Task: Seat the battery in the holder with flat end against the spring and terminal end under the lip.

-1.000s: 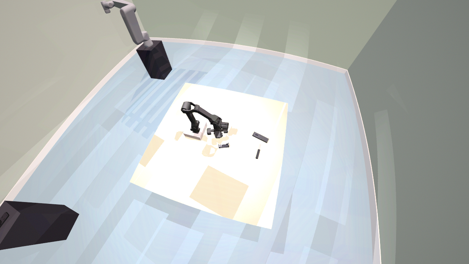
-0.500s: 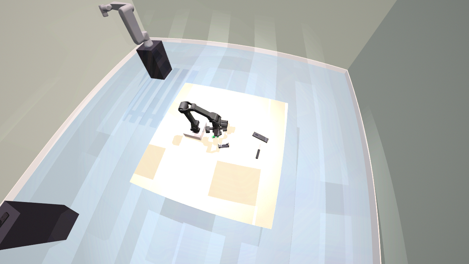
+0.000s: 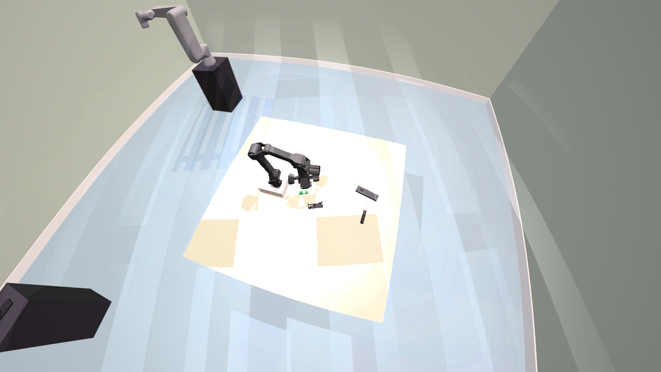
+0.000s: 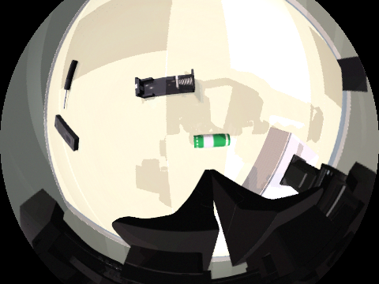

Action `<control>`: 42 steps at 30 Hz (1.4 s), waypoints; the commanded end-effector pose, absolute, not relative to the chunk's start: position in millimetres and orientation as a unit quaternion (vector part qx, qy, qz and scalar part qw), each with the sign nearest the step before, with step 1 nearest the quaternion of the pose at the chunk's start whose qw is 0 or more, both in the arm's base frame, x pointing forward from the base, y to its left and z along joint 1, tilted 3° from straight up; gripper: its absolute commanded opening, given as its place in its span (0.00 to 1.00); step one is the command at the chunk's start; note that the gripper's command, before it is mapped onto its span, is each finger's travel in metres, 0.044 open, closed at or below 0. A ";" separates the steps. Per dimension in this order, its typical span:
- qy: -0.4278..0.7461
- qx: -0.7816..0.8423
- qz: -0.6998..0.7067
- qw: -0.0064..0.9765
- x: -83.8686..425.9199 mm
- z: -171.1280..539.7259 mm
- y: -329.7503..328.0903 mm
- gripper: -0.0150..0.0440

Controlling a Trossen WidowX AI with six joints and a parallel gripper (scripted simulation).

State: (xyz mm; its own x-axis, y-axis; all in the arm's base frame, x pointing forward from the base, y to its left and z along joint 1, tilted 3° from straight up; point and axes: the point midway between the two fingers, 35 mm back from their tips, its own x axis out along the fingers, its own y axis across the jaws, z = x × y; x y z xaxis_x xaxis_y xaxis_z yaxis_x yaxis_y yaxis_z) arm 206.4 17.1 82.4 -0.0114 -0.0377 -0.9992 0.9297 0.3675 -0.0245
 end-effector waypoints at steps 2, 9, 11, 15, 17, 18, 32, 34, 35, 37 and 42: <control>0.581 0.384 -0.411 0.588 206.1 81.8 17.0 0.25; 0.664 0.225 -0.253 0.667 201.9 61.0 13.5 0.57; 0.684 0.163 -0.191 0.685 199.8 53.3 12.2 0.65; 0.707 0.033 -0.062 0.704 194.7 38.2 9.6 0.66; 0.710 -0.032 0.004 0.704 191.7 30.7 8.4 0.66; 0.709 -0.065 0.037 0.702 190.1 27.1 7.7 0.66; 0.700 -0.144 0.116 0.690 186.1 18.3 6.2 0.66; 0.700 -0.144 0.116 0.690 186.1 18.3 6.2 0.66; 0.700 -0.144 0.116 0.690 186.1 18.3 6.2 0.66; 0.700 -0.144 0.116 0.690 186.1 18.3 6.2 0.66; 0.700 -0.144 0.116 0.690 186.1 18.3 6.2 0.66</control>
